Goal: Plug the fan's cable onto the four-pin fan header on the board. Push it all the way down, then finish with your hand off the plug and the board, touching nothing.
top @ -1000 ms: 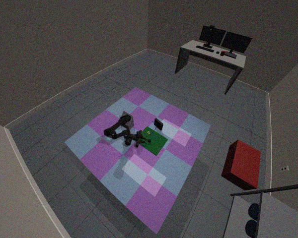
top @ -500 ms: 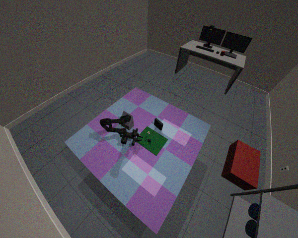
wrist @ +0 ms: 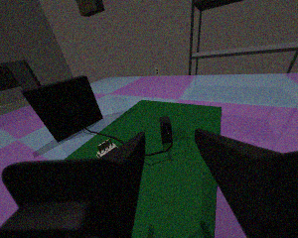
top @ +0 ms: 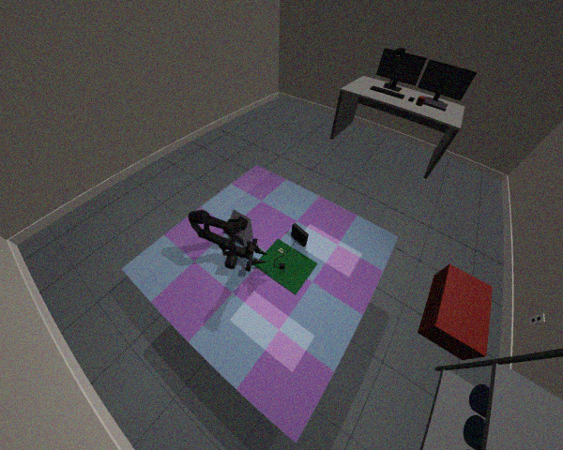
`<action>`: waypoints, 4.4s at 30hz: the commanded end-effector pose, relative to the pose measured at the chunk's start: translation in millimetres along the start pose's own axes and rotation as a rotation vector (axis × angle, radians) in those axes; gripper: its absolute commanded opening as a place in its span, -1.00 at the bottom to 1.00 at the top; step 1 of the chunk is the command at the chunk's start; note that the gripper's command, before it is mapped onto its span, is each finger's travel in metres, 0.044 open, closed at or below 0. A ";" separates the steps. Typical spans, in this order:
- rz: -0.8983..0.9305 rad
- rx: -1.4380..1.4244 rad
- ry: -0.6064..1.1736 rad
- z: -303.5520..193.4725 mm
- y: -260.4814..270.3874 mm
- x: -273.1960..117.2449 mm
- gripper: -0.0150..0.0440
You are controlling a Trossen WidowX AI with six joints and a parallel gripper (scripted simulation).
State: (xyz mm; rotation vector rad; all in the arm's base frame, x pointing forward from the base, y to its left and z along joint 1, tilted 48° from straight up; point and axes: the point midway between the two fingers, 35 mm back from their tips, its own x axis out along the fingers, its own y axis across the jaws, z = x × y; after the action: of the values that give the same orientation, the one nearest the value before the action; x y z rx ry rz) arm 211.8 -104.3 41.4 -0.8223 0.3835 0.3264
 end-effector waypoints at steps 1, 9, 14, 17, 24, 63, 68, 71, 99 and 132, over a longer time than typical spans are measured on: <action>0.039 0.055 0.031 -1.0 1.7 4.0 0.61; 0.130 0.169 0.112 -4.8 7.9 14.5 1.00; 0.183 0.232 0.171 -6.6 12.3 20.2 1.00; 0.213 0.267 0.208 -7.5 15.1 23.1 1.00; 0.276 0.339 0.303 -9.0 21.6 28.9 1.00; 0.391 0.468 0.924 -2.5 41.3 32.5 1.00; 0.369 0.452 1.001 0.6 40.1 30.7 1.00; 0.352 0.438 1.044 2.8 38.9 29.6 1.00; 0.055 0.216 1.322 40.7 11.8 21.7 1.00; -0.047 -0.026 1.339 132.6 -0.8 110.2 1.00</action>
State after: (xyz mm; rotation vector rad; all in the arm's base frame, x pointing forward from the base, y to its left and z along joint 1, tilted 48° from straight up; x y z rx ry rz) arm 319.2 -5.5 76.6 -0.9609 1.5962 -0.3381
